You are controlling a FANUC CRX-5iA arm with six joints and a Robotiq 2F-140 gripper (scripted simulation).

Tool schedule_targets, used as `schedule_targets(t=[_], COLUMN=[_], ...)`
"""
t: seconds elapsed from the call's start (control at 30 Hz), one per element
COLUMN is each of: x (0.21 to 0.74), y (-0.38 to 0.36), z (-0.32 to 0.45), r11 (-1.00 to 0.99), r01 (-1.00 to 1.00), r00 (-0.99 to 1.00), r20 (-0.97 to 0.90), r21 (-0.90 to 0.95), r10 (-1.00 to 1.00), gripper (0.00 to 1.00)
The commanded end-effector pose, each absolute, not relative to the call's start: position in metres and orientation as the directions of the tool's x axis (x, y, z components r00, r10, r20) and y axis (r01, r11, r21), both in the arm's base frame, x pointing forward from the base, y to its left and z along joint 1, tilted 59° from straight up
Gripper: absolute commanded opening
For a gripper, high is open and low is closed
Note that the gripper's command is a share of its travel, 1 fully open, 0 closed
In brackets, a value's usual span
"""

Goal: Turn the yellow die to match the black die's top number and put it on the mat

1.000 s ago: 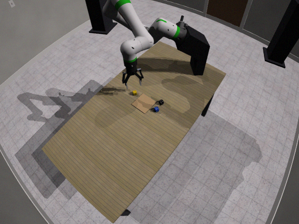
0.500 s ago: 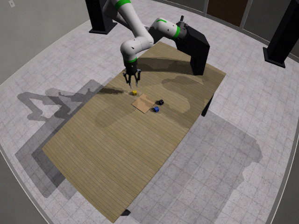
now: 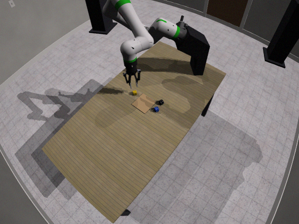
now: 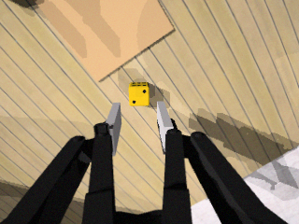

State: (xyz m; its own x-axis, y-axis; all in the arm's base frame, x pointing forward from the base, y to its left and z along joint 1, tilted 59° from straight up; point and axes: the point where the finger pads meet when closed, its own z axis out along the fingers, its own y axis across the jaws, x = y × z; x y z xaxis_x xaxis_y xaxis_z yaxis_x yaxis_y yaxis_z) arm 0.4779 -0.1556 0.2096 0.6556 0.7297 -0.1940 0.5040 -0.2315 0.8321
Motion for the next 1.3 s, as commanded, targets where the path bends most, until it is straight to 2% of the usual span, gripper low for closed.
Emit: schedule_targets(t=[0.0,1.27], x=[0.478,0.497], y=[-0.155,-0.177], z=[0.210,0.192], r11=[-0.231,-0.231], r01=[0.504,0.504], r00=[0.655,0.655], r20=[-0.194,-0.194], r21=[0.832,0.832], r10=[0.730,0.730], gripper=[0.28,0.28])
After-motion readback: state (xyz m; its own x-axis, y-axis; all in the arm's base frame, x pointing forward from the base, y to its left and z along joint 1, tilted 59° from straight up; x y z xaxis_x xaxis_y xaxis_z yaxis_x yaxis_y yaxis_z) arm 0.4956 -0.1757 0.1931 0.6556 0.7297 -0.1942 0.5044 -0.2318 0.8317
